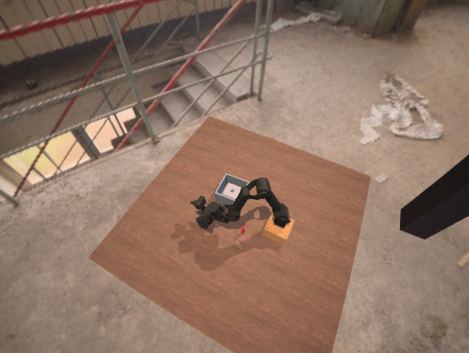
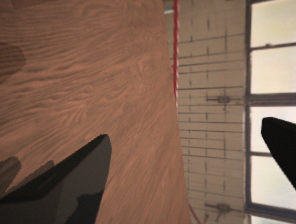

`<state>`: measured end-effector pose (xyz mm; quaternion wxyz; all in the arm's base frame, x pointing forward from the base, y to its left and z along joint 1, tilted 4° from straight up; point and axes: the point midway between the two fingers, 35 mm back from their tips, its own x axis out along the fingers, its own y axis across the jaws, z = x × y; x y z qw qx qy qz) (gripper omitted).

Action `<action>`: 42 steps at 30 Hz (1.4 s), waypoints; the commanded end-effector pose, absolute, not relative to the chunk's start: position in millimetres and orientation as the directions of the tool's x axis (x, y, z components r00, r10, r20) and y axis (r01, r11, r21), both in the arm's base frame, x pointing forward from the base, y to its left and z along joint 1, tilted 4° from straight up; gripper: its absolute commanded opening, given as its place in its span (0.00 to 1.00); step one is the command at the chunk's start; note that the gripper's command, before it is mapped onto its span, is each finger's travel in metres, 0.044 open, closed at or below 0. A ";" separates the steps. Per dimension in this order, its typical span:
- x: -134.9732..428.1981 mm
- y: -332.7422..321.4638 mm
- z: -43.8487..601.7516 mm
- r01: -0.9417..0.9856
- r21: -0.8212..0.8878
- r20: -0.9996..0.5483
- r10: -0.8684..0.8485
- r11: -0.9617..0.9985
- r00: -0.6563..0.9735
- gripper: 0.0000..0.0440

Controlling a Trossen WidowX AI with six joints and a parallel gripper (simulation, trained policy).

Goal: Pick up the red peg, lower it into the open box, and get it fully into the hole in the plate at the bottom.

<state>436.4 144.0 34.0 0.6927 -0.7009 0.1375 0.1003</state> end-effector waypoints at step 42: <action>330.0 224.0 98.1 -0.348 -0.105 -0.830 0.110 0.932 0.547 0.90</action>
